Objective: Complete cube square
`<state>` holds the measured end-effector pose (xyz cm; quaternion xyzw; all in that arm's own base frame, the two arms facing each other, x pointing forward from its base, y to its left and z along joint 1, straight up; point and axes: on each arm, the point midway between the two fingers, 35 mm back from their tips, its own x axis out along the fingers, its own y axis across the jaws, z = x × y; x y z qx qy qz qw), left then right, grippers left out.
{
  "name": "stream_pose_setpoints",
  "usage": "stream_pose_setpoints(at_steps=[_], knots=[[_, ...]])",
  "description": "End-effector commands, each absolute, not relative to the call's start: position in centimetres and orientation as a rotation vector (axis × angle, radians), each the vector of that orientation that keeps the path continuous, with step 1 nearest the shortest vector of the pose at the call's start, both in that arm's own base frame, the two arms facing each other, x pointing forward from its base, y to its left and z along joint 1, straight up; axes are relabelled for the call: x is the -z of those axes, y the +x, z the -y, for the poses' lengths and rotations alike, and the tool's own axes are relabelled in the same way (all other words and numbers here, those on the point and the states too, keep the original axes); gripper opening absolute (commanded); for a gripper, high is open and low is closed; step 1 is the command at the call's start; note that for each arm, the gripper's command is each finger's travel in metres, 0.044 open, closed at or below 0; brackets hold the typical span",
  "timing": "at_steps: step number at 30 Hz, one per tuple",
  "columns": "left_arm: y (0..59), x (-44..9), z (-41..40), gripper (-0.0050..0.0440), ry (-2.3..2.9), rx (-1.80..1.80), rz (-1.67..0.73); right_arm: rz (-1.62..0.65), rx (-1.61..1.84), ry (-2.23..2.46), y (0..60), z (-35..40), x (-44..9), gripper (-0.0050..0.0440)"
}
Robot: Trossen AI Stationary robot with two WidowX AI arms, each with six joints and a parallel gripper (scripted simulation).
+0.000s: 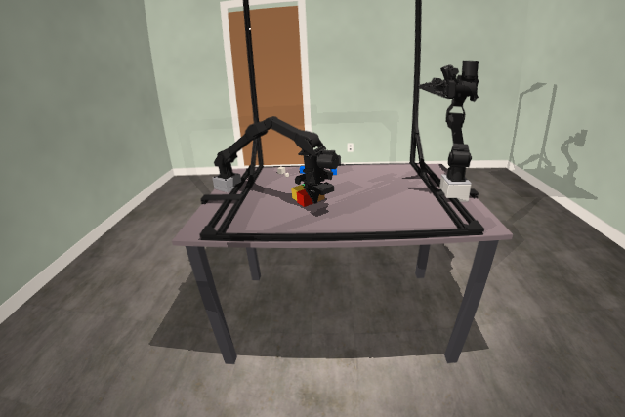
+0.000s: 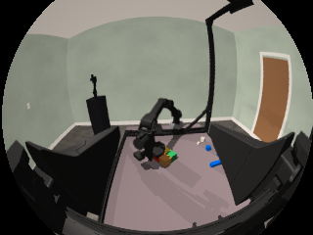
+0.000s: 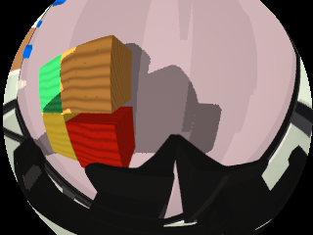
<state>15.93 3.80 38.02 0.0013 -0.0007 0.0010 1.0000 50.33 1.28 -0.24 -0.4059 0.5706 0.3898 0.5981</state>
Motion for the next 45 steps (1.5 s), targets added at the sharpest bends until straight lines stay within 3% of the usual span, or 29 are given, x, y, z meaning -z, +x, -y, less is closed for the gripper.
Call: stream_pose_setpoints(at_steps=[1, 15, 22, 34, 45], knots=[[15.9, -38.0, -3.8, 0.0400, -0.001, 0.000, 0.001, -1.319, -0.901, -0.947, 51.1, -0.8, 0.7, 0.0000], [15.9, -38.0, -3.8, 0.0400, -0.001, 0.000, 0.001, -1.306, -0.892, -0.953, 52.0, -0.4, 0.8, 0.0000], [15.9, -38.0, -3.8, 0.0400, -0.001, 0.000, 0.001, -1.259, -0.860, -0.971, 51.8, -0.4, -4.5, 0.0000], [15.9, -38.0, -3.8, 0.0400, -0.001, 0.000, 0.001, -1.270, -0.853, -0.953, 51.7, -0.5, -4.2, 0.0000], [15.9, -38.0, -3.8, 0.0400, -0.001, 0.000, 0.001, -1.482, -0.410, -0.423, 47.3, -3.9, -8.3, 0.0000]])
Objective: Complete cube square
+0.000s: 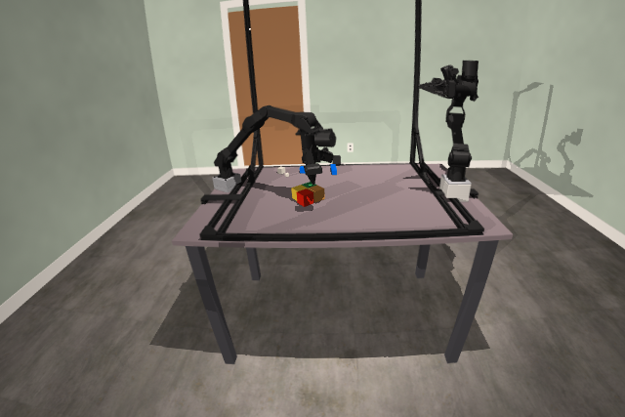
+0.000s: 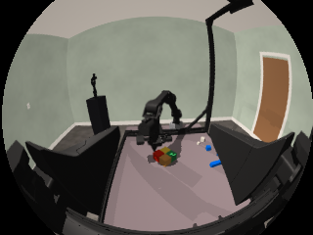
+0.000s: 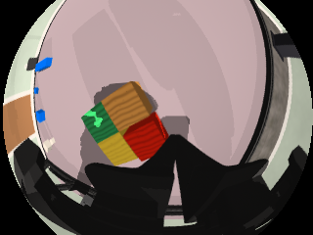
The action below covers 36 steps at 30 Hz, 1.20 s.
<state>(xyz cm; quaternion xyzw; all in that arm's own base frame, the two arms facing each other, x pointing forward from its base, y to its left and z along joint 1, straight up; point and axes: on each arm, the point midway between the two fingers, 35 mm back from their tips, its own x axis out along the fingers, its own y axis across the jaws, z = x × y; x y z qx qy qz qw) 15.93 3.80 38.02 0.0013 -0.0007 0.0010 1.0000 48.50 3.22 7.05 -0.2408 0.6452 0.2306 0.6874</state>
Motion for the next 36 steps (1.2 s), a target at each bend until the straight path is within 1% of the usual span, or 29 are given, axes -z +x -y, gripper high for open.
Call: stream_pose_setpoints(at_steps=[1, 4, 6, 11, 28, 36], knots=[[15.9, -38.0, -3.8, 0.0400, -0.001, 0.000, 0.001, -1.495, -0.370, -0.379, 46.9, -4.2, -8.6, 0.0000], [15.9, -38.0, -3.8, 0.0400, -0.001, 0.000, 0.001, -1.507, -0.330, -0.337, 46.5, -4.4, -8.9, 0.0000], [15.9, -38.0, -3.8, 0.0400, -0.001, 0.000, 0.001, -1.537, -0.202, -0.203, 45.5, -5.0, -9.6, 0.0000], [15.9, -38.0, -3.8, 0.0400, -0.001, 0.000, 0.001, -1.570, -0.007, -0.007, 43.6, -5.9, -10.9, 0.0000], [15.9, -38.0, -3.8, 0.0400, -0.001, 0.000, 0.001, -1.571, 0.006, 0.005, 43.5, -5.8, -10.8, 0.0000], [15.9, -38.0, -3.8, 0.0400, -0.001, 0.000, 0.001, -1.557, 0.246, 0.245, 41.7, 2.9, -5.6, 0.0000]])
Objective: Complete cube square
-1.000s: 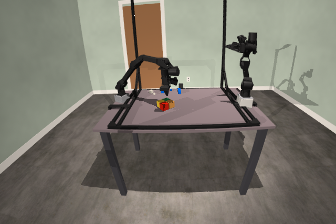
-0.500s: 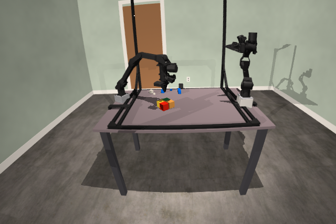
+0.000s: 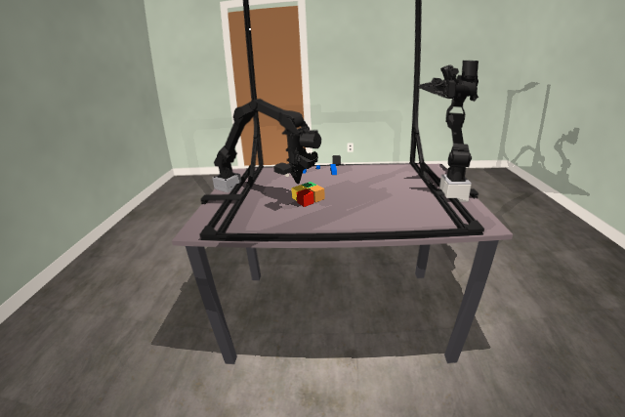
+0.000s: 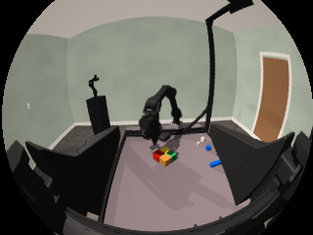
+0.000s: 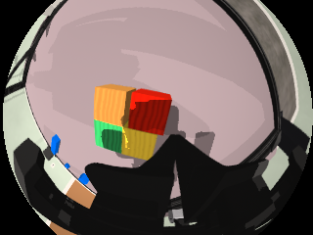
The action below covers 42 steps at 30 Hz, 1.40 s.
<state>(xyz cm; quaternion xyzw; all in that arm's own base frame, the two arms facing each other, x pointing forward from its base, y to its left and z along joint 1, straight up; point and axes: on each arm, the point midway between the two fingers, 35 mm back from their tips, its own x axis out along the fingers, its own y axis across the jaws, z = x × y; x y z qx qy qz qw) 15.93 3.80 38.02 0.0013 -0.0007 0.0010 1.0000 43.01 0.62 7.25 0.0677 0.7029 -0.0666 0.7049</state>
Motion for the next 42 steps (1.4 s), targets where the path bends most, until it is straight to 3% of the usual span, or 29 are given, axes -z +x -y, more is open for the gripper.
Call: stream_pose_setpoints(at_steps=[1, 9, 16, 42], knots=[[15.9, -38.0, -3.8, 0.0400, -0.001, 0.000, 0.001, -1.557, 0.246, 0.245, 41.7, 2.9, -5.6, 0.0000], [15.9, -38.0, -3.8, 0.0400, -0.001, 0.000, 0.001, -1.551, 0.293, 0.293, 40.9, 4.5, -4.4, 0.0000], [15.9, -38.0, -3.8, 0.0400, -0.001, 0.000, 0.001, -1.551, 0.293, 0.293, 40.9, 4.5, 0.5, 0.0000], [15.9, -38.0, -3.8, 0.0400, -0.001, 0.000, 0.001, -1.551, 0.293, 0.293, 41.1, 4.1, 0.5, 0.0000]])
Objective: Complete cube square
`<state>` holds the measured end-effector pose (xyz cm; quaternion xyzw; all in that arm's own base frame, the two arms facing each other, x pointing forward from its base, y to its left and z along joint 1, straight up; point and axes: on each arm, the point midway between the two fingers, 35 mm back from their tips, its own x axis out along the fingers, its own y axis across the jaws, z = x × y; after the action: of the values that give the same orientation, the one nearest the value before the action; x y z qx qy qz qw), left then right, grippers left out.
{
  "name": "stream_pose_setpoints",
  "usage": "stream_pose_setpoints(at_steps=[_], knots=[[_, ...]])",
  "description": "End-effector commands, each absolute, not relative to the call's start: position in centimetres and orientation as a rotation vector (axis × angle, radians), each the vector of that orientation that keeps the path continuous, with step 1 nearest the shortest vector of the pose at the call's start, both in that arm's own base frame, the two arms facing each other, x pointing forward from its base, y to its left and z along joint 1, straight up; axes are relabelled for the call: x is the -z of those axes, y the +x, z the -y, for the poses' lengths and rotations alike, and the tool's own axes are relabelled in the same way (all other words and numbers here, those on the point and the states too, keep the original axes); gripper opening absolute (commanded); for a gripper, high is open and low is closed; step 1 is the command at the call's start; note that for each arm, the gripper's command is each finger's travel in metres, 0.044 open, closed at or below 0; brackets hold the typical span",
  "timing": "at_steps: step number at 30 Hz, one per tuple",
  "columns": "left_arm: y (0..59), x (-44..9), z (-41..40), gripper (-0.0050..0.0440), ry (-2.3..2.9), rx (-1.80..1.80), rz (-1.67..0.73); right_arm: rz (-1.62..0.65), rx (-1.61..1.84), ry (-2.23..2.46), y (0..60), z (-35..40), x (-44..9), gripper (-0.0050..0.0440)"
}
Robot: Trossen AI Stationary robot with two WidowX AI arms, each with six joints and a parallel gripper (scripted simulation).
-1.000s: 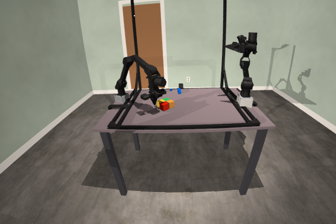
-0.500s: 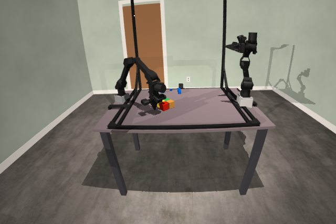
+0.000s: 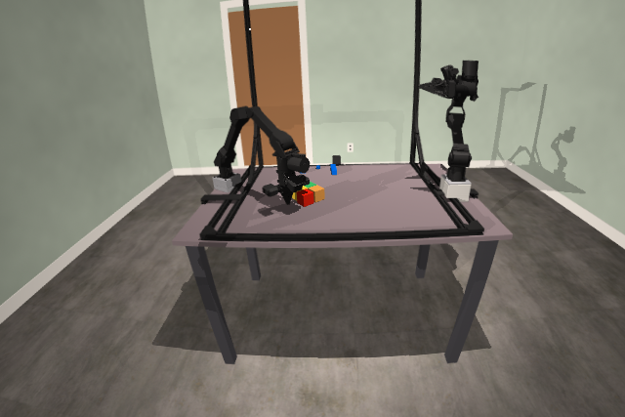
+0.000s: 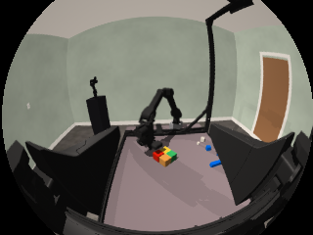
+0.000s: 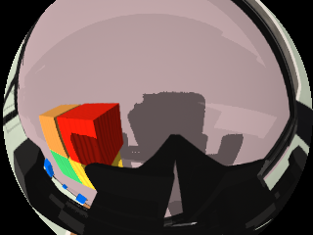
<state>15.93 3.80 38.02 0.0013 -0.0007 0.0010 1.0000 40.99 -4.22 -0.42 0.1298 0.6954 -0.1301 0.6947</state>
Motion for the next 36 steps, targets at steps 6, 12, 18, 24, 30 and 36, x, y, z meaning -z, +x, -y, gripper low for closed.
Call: stream_pose_setpoints(at_steps=[6, 12, 18, 24, 30, 36], knots=[[15.92, -38.02, -3.77, 0.0400, -0.001, 0.000, 0.001, -1.551, 0.293, 0.293, 41.15, 3.95, 0.46, 0.0000], [15.92, -38.02, -3.77, 0.0400, -0.001, 0.000, 0.001, -1.551, 0.293, 0.293, 41.19, 3.85, 0.46, 0.0000], [15.92, -38.02, -3.77, 0.0400, -0.001, 0.000, 0.001, -1.551, 0.293, 0.293, 41.26, 3.67, 0.46, 0.0000], [15.92, -38.02, -3.77, 0.0400, -0.001, 0.000, 0.001, -1.551, 0.293, 0.293, 41.33, 3.50, 0.46, 0.0000], [15.92, -38.02, -3.77, 0.0400, -0.001, 0.000, 0.001, -1.551, 0.293, 0.293, 41.37, 3.38, 0.46, 0.0000], [15.92, -38.02, -3.77, 0.0400, -0.001, 0.000, 0.001, -1.551, 0.293, 0.293, 41.44, 3.20, 0.46, 0.0000]])
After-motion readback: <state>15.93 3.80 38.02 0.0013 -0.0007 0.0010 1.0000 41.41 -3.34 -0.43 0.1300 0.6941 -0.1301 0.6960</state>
